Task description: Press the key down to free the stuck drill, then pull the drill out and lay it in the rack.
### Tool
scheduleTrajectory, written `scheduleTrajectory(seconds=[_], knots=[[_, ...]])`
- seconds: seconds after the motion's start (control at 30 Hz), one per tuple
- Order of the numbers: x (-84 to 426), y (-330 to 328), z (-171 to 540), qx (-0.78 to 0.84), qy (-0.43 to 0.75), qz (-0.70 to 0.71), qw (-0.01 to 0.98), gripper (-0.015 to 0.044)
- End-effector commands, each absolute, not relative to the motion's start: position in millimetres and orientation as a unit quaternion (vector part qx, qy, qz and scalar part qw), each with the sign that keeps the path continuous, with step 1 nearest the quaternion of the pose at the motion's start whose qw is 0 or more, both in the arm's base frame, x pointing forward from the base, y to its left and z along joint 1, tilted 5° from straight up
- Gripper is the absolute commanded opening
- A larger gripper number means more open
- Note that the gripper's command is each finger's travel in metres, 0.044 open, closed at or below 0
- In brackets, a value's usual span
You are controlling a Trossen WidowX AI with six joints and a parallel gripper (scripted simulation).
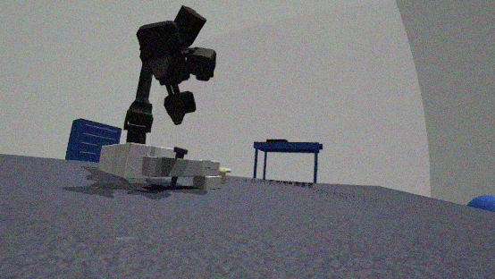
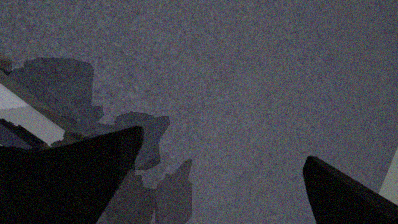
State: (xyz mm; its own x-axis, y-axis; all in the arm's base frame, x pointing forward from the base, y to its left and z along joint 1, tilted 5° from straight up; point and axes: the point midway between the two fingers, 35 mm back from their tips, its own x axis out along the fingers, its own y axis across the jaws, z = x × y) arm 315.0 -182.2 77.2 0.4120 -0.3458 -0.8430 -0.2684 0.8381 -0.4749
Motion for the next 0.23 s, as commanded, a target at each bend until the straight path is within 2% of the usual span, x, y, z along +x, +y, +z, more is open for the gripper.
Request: scheduleTrajectory(seconds=[0.0,0.2], knots=[[279,-238,92,-0.271,0.537,-0.12,0.789,0.044],[201,-309,115,-0.247,0.533,-0.272,0.762,0.044]])
